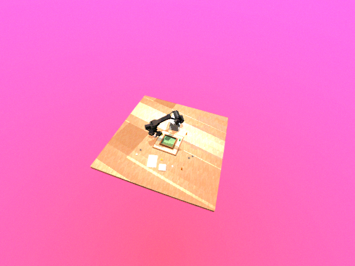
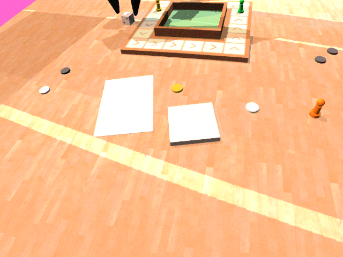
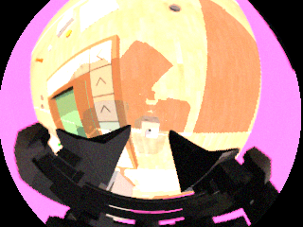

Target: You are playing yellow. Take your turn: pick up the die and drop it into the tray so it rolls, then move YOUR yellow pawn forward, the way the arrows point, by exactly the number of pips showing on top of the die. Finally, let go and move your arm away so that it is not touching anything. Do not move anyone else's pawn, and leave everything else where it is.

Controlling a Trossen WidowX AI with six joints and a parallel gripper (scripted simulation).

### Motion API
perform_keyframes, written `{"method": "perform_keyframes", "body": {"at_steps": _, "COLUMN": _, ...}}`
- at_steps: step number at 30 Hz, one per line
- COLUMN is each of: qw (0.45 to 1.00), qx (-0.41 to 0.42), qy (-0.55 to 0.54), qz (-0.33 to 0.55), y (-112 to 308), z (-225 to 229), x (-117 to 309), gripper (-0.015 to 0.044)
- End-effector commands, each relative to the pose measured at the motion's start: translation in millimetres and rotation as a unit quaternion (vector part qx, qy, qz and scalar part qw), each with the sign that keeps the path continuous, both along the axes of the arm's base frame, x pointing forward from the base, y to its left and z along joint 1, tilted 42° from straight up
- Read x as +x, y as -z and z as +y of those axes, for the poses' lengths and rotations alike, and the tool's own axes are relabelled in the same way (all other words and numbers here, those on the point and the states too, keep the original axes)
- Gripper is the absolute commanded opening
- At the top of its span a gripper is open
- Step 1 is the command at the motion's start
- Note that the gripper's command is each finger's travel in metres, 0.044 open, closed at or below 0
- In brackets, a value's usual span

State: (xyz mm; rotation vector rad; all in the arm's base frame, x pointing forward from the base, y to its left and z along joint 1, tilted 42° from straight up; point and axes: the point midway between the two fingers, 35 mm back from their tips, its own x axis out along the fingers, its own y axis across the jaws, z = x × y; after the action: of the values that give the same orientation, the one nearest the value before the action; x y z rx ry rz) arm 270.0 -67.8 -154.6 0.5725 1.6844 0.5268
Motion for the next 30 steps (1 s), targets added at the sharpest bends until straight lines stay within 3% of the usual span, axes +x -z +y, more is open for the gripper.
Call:
{"method": "perform_keyframes", "body": {"at_steps": 1, "qw": 1.0, "qx": 0.001, "qy": 0.002, "qz": 0.0, "y": 3.9, "z": 3.9, "x": -0.6, "gripper": 0.0275}}
{"method": "perform_keyframes", "body": {"at_steps": 9, "qw": 1.0, "qx": 0.002, "qy": 0.002, "qz": 0.0, "y": 11.6, "z": 10.6, "x": -2.4, "gripper": 0.0275}}
{"method": "perform_keyframes", "body": {"at_steps": 15, "qw": 1.0, "qx": 0.002, "qy": 0.002, "qz": 0.0, "y": 11.6, "z": 10.6, "x": -2.4, "gripper": 0.0118}}
{"method": "perform_keyframes", "body": {"at_steps": 20, "qw": 1.0, "qx": 0.002, "qy": 0.002, "qz": 0.0, "y": 11.6, "z": 10.6, "x": -2.4, "gripper": 0.0084}}
{"method": "perform_keyframes", "body": {"at_steps": 23, "qw": 1.0, "qx": 0.001, "qy": 0.002, "qz": 0.0, "y": 7.8, "z": 6.8, "x": -0.8, "gripper": 0.0005}}
{"method": "perform_keyframes", "body": {"at_steps": 30, "qw": 1.0, "qx": -0.001, "qy": 0.003, "qz": 0.0, "y": -35.7, "z": -32.4, "x": 9.4, "gripper": 0.0}}
